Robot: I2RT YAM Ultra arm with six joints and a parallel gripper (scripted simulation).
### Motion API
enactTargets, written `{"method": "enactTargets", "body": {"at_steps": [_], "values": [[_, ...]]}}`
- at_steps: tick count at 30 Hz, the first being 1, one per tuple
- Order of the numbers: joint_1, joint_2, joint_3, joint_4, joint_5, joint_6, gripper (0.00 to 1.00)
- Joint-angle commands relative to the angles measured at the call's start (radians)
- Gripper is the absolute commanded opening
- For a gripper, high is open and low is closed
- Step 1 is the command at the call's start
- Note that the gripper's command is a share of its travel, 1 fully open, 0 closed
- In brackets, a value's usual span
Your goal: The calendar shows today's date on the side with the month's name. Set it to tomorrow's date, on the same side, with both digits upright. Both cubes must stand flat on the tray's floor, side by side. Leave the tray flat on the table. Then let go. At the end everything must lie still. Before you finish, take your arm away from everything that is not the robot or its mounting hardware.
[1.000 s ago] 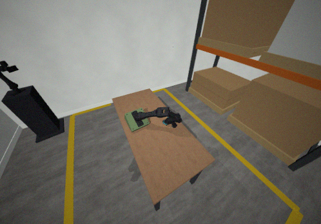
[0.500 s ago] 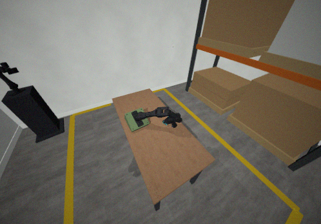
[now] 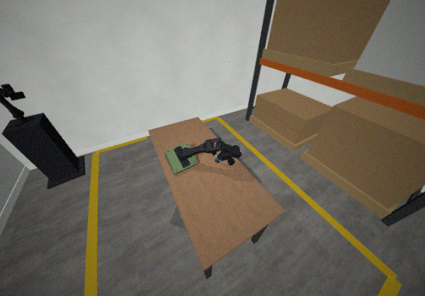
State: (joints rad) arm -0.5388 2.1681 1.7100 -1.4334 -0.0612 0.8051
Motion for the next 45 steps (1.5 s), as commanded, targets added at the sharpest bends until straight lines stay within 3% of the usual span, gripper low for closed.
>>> {"method": "enactTargets", "body": {"at_steps": [1,10,16,23,33,39,45], "values": [[0.019,-0.022,0.019,-0.027,-0.008,0.011,0.66],[0.027,-0.032,0.024,-0.041,-0.010,0.018,0.66],[0.048,-0.067,-0.021,0.004,0.027,0.038,0.66],[0.121,-0.191,-0.181,0.161,0.157,0.108,0.66],[0.150,-0.228,-0.235,0.215,0.211,0.131,0.66],[0.226,-0.316,-0.370,0.348,0.348,0.188,0.66],[0.242,-0.334,-0.398,0.376,0.378,0.199,0.66]]}}
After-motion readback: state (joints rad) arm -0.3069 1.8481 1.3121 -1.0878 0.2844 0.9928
